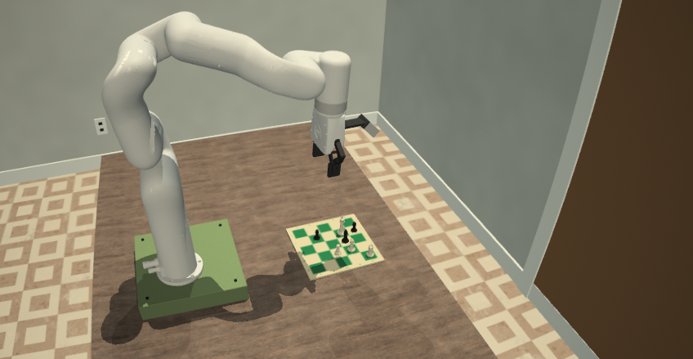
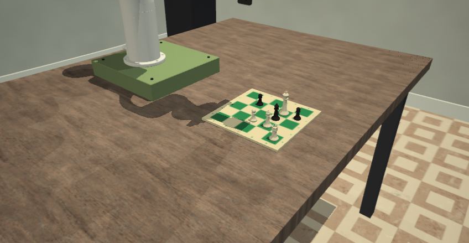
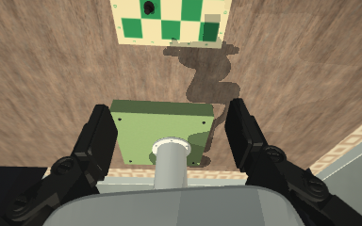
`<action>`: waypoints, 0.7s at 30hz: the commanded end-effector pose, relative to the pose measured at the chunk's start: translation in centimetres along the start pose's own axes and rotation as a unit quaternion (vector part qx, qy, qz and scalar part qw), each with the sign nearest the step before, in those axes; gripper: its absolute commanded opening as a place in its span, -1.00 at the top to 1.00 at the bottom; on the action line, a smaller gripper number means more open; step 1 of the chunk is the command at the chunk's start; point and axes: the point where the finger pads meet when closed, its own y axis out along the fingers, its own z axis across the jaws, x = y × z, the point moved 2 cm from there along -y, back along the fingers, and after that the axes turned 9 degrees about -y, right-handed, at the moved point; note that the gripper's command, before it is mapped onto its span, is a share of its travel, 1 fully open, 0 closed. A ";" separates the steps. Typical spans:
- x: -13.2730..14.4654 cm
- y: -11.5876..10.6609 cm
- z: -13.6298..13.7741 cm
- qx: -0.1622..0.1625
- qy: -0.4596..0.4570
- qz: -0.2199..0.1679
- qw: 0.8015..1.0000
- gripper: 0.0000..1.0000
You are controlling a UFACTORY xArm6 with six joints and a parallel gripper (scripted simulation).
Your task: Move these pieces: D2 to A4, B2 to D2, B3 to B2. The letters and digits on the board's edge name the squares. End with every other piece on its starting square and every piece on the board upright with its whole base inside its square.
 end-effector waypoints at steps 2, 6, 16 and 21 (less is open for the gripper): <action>-1.0 1.7 2.6 -0.073 -0.045 -0.045 0.995 -1.00; -1.7 3.1 4.4 -0.131 -0.081 -0.058 0.986 -1.00; -3.1 6.7 8.8 -0.278 -0.168 -0.034 0.945 -1.00; -3.5 8.7 11.4 -0.354 -0.215 0.015 0.910 -1.00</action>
